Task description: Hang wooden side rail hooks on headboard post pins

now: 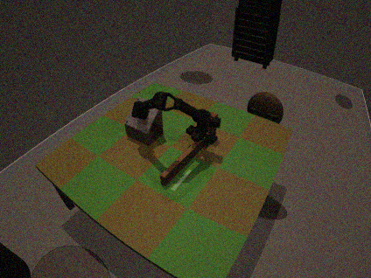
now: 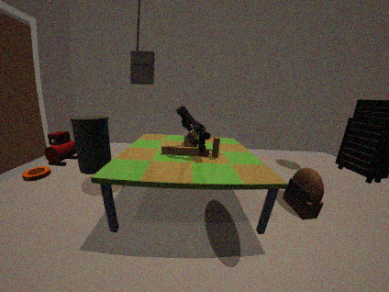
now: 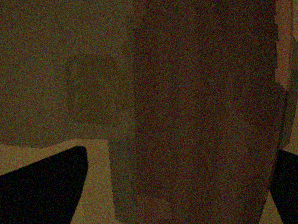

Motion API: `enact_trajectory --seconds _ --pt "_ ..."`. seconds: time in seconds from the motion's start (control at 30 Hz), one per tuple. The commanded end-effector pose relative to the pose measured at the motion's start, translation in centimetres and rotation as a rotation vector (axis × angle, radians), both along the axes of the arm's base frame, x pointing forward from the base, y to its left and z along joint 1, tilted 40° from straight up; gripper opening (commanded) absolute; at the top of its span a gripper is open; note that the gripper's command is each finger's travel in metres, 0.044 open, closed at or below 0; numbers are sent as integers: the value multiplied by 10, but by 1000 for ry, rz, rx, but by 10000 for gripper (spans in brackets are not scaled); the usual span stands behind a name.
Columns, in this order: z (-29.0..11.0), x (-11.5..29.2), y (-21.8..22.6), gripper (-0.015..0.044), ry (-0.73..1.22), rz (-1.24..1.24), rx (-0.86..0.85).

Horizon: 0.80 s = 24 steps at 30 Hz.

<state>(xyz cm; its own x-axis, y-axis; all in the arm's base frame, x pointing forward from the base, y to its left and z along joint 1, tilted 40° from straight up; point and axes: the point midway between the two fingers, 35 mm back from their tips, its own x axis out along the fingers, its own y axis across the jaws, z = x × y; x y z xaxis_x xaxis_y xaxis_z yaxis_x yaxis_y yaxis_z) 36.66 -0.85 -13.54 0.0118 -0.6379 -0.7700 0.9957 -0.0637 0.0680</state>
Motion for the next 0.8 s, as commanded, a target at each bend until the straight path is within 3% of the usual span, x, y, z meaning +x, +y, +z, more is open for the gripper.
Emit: enact_trajectory --seconds 0.0,0.2,0.43,0.53,0.77 --pt "-2 -2 -2 282 9 4 -7" --pt "-2 -2 -2 125 9 4 -7" --pt "-2 -2 -2 78 9 4 -7" --pt "-2 -2 -2 0 9 4 -7" --pt "-1 -2 -1 0 12 7 -7"
